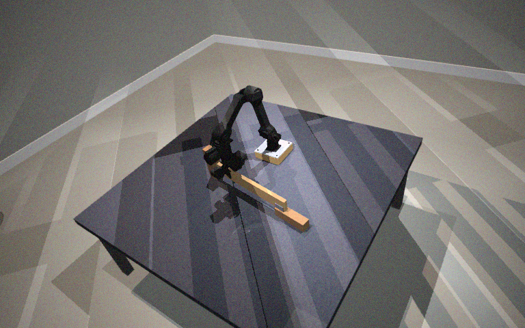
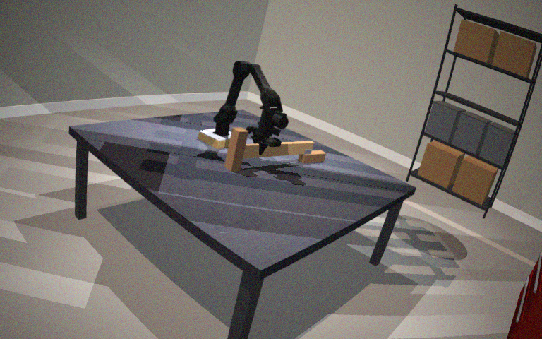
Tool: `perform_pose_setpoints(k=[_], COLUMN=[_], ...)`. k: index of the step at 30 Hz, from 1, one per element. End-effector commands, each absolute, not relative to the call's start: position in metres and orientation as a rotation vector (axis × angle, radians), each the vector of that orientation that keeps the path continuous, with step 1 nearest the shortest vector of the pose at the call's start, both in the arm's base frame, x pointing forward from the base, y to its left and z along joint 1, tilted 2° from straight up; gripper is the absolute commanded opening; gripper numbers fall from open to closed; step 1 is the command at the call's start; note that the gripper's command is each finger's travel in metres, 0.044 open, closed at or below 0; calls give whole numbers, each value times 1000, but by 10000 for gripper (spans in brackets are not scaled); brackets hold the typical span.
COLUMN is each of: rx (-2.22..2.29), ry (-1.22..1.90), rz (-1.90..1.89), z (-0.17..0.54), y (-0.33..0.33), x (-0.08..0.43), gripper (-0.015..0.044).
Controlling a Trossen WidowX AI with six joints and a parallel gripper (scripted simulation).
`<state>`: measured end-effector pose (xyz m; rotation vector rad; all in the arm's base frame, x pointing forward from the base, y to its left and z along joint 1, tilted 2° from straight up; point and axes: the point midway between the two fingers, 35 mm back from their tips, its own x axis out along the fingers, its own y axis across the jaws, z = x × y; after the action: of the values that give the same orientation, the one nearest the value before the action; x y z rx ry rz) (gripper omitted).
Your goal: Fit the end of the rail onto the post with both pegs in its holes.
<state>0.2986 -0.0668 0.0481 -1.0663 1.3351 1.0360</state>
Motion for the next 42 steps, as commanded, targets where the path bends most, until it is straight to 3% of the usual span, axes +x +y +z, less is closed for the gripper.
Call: perform_pose_setpoints(k=[1,42], rx=[-1067,-1066], ry=[1331,1331], rz=[1030,1031], z=[48,49], y=[-67,-66], x=[300,297], gripper=[0,0])
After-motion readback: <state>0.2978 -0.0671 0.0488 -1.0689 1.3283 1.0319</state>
